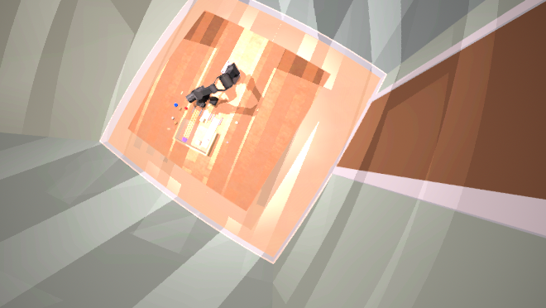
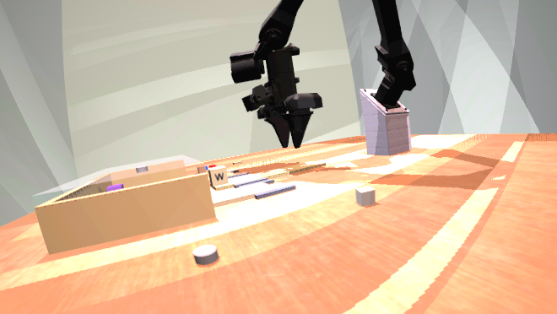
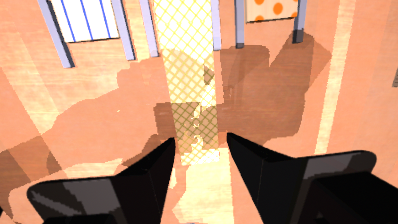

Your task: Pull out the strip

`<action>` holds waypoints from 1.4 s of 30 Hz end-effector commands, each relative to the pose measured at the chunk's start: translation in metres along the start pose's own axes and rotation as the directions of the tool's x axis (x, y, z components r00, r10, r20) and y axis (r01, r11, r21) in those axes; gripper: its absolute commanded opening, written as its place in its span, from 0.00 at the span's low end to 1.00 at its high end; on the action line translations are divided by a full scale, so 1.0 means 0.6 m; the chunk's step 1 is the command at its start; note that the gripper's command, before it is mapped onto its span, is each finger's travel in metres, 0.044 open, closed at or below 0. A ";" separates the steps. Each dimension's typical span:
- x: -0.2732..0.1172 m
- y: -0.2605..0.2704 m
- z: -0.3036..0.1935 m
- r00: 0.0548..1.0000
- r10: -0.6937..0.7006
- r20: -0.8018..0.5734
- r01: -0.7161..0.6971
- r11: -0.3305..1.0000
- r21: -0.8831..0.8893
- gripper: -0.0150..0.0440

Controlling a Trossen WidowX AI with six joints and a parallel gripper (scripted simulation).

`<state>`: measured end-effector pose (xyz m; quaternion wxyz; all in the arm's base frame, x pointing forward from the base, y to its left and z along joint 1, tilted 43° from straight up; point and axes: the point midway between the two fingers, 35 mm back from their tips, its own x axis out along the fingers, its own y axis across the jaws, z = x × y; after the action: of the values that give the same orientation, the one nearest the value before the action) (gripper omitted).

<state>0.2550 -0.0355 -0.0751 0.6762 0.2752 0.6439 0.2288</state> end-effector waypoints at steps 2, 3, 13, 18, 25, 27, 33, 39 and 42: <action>-0.004 0.001 0.031 1.000 0.004 0.003 -0.004 1.000 0.004 0.88; -0.005 0.001 0.038 1.000 0.004 0.003 -0.004 1.000 0.004 0.92; -0.013 0.001 0.101 1.000 0.004 0.005 -0.004 1.000 0.002 1.00; -0.017 0.001 0.132 1.000 0.004 0.006 -0.004 1.000 0.002 1.00; -0.022 0.002 0.177 1.000 0.004 0.007 -0.004 1.000 0.001 1.00; -0.024 0.003 0.190 1.000 0.004 0.007 -0.004 1.000 0.000 1.00; -0.029 0.005 0.228 1.000 0.004 0.008 -0.004 1.000 -0.001 1.00; -0.034 0.009 0.265 1.000 0.004 0.009 -0.004 1.000 -0.001 1.00; -0.034 0.009 0.271 1.000 0.004 0.009 -0.004 1.000 -0.002 0.96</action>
<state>0.4110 -0.0577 -0.0543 0.6804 0.2732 0.6400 0.2298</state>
